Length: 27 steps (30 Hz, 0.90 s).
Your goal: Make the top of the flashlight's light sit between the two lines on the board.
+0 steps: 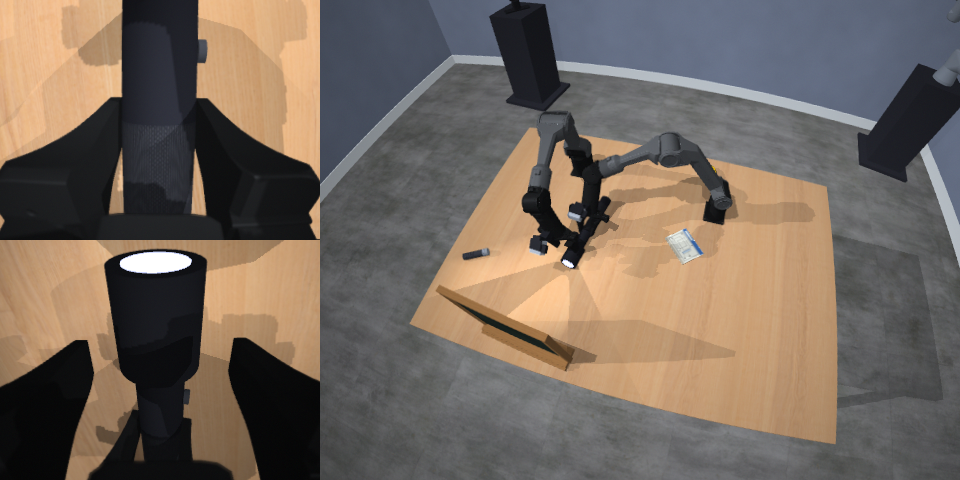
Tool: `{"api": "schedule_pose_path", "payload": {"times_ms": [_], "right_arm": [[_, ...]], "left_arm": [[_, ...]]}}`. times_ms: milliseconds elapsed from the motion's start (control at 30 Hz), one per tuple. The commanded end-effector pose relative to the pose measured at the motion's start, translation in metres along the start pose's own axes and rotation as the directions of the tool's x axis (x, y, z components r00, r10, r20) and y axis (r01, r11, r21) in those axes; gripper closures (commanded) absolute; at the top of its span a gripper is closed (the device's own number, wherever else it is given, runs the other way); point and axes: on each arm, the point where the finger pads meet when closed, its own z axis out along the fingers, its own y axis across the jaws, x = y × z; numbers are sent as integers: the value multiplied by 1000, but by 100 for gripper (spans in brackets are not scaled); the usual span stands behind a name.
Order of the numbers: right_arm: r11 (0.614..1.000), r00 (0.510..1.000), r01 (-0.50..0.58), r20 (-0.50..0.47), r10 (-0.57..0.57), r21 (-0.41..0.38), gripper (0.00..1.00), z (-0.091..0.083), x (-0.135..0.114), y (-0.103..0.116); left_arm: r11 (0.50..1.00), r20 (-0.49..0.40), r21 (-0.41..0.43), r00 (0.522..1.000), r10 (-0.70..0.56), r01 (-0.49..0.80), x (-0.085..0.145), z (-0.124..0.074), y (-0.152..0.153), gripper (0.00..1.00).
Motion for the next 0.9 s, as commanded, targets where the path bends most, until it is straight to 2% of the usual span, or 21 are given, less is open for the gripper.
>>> {"api": "schedule_pose_path", "payload": {"times_ms": [0,867], "right_arm": [[1000,1000,2,1,-2,-2,0,0,0,1],[1000,1000,4,10,-4,-6,0,36,-2,2]], "left_arm": [[1000,0,1,1000,-1,1,0,0,0,63],[1000,0,1,1000,-1,1,0,0,0,63]]}}
